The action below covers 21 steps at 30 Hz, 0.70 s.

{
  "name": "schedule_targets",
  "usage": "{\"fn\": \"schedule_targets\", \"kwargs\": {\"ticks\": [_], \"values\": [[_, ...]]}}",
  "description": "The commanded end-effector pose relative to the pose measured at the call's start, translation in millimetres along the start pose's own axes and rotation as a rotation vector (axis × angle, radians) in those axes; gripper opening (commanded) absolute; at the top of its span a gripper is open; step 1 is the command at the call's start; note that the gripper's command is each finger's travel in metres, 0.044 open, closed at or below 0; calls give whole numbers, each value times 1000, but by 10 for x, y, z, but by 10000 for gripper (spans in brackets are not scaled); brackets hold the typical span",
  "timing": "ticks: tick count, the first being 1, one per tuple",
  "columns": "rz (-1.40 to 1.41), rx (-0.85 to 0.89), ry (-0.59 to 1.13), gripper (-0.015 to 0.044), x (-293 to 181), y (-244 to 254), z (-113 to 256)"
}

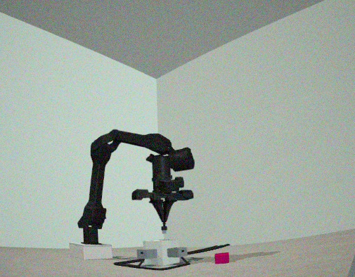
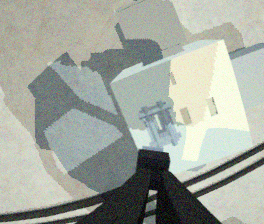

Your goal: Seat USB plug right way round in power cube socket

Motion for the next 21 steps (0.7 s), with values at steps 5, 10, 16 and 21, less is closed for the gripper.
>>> {"fn": "schedule_targets", "kwargs": {"ticks": [5,10,16,21], "values": [[-193,-1,1,0,-2,-1,-3],[-323,-1,1,0,-2,-1,-3],[-481,-1,1,0,-2,-1,-3],[-611,-1,1,0,-2,-1,-3]]}}
Point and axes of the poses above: the point midway between the two fingers, 35 mm back from their tips, its own z axis back along the fingers, its own y axis across the jaws, x = y × z, the point moved 8 cm from there along z, back along the fingers, and after that the axes turned 14 degrees about z, right-handed, at the moved point
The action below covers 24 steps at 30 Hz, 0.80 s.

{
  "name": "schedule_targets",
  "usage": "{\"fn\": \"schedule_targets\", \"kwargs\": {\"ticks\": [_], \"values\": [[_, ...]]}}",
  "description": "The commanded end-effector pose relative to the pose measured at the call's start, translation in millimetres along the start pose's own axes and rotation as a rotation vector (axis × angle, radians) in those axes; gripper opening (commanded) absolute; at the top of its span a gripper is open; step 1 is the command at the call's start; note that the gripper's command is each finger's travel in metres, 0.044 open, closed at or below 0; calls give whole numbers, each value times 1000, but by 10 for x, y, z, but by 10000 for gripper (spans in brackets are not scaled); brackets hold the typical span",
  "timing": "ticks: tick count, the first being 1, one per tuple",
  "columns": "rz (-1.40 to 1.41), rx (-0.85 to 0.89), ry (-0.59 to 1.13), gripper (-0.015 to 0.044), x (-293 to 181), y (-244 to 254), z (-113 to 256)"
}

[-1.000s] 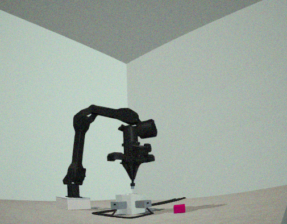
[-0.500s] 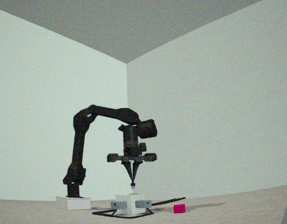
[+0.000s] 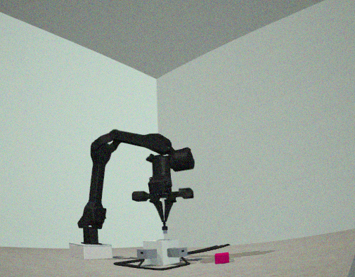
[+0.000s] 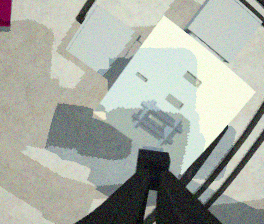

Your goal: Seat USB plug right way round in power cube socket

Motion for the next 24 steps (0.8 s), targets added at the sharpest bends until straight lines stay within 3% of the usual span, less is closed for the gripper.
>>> {"fn": "schedule_targets", "kwargs": {"ticks": [1,16,24], "values": [[-88,-1,0,0,-1,-2,-3],[-476,-1,0,0,-1,-2,-3],[-494,-1,0,0,-1,-2,-3]]}}
Point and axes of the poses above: the point midway between the two fingers, 35 mm back from their tips, its own z axis back along the fingers, its own y axis across the jaws, x = y × z, the point moved 8 cm from there along z, back along the fingers, and after that the axes turned 14 degrees about z, right-handed, at the moved point
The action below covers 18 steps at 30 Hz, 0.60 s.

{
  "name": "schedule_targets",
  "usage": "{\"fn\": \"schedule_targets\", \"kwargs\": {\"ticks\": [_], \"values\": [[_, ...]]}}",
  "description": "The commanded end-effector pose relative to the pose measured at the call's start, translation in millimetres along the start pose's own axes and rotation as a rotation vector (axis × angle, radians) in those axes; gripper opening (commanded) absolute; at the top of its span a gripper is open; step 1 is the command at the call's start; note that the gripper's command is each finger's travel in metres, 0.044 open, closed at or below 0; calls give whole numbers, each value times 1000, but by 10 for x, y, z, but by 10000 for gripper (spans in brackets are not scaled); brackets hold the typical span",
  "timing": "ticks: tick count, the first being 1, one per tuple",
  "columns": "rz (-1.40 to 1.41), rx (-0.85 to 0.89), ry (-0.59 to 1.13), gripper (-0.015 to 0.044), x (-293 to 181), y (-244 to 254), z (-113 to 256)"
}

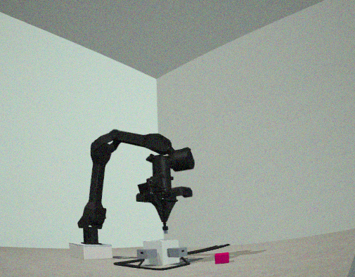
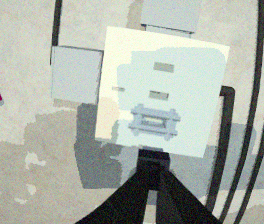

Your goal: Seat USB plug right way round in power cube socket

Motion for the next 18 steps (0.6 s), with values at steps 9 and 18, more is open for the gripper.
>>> {"fn": "schedule_targets", "kwargs": {"ticks": [9,18], "values": [[-4,0,-1,0,0,0,-4],[-6,-1,-6,0,2,0,-14]]}}
Point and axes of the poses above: the point midway between the two fingers, 35 mm back from their tips, its own z axis back along the fingers, its own y axis across the jaws, x = y × z, the point moved 8 cm from there along z, back along the fingers, and after that the axes turned 14 degrees about z, right-handed, at the moved point
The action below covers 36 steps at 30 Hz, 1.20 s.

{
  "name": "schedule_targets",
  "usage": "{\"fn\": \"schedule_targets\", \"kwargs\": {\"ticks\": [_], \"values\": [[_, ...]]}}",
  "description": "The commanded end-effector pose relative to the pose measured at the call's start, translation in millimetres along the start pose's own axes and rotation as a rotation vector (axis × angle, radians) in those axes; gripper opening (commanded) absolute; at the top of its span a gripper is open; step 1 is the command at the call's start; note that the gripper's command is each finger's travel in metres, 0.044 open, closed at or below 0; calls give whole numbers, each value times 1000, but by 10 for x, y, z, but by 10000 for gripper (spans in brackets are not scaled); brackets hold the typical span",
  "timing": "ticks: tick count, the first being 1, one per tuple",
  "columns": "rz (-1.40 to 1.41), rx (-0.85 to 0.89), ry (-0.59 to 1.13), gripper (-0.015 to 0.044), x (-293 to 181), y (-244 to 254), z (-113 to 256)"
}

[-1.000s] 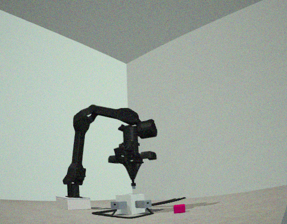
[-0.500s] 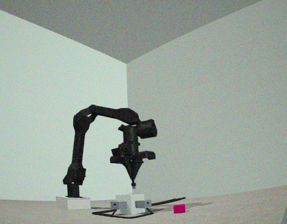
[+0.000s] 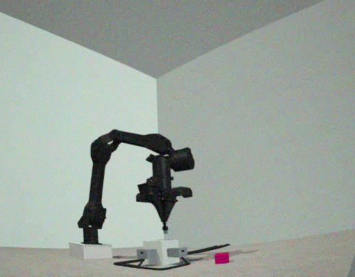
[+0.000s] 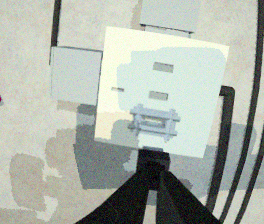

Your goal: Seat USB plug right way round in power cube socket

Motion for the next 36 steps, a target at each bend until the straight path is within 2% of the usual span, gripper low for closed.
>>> {"fn": "schedule_targets", "kwargs": {"ticks": [1,36], "values": [[-3,-1,-6,0,2,0,-10],[-11,-5,-23,0,6,0,-51]]}}
Point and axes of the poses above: the point midway between the two fingers, 35 mm back from their tips, its own z axis back along the fingers, its own y axis across the jaws, x = y × z, the point moved 8 cm from there along z, back along the fingers, and after that the axes turned 14 degrees about z, right-handed, at the moved point
